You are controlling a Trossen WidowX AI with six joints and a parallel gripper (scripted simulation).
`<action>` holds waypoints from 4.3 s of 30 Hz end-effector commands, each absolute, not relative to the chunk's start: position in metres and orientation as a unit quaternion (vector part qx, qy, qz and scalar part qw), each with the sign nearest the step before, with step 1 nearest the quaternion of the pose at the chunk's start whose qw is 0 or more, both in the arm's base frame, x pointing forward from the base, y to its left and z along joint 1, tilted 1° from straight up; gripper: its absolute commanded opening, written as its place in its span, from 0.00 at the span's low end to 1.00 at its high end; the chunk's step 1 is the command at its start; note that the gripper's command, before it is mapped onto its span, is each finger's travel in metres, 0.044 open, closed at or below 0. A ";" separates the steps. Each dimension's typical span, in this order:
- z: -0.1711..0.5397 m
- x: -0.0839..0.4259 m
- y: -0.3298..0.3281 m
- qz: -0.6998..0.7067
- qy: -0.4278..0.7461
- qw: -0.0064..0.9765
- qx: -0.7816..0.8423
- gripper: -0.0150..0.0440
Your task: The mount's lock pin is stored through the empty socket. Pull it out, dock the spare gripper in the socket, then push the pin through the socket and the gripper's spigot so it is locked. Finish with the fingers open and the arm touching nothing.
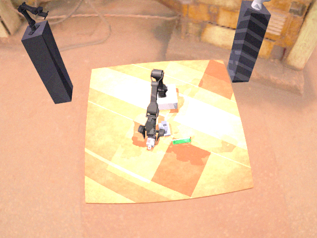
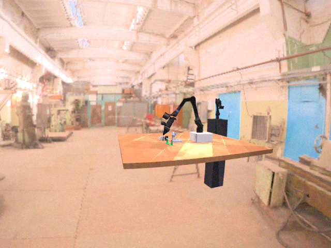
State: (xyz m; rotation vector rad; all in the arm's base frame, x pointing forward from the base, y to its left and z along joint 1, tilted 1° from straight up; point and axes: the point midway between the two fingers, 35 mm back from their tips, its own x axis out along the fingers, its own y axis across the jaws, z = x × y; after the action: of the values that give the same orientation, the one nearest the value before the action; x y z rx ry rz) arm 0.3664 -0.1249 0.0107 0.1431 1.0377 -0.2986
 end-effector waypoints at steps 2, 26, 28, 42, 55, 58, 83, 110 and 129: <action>0.007 0.369 -0.125 -0.140 0.488 0.859 0.066 1.00; -0.032 0.369 -0.127 -0.140 0.488 0.859 0.066 1.00; -0.036 0.369 -0.128 -0.140 0.488 0.859 0.066 1.00; -0.046 0.368 -0.128 -0.140 0.488 0.859 0.066 0.78; -0.042 0.369 -0.128 -0.140 0.488 0.859 0.066 0.43; -0.032 0.371 -0.129 -0.140 0.488 0.859 0.066 0.30; 0.075 0.366 -0.125 -0.140 0.488 0.859 0.066 0.25; 0.055 0.350 -0.107 -0.131 0.551 0.824 0.000 0.25; 0.048 0.325 -0.083 -0.114 0.623 0.765 -0.118 0.25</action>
State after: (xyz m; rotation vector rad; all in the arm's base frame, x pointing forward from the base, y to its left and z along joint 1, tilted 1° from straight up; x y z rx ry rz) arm 0.3272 -0.0874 0.0448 -0.1993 1.3344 -0.2537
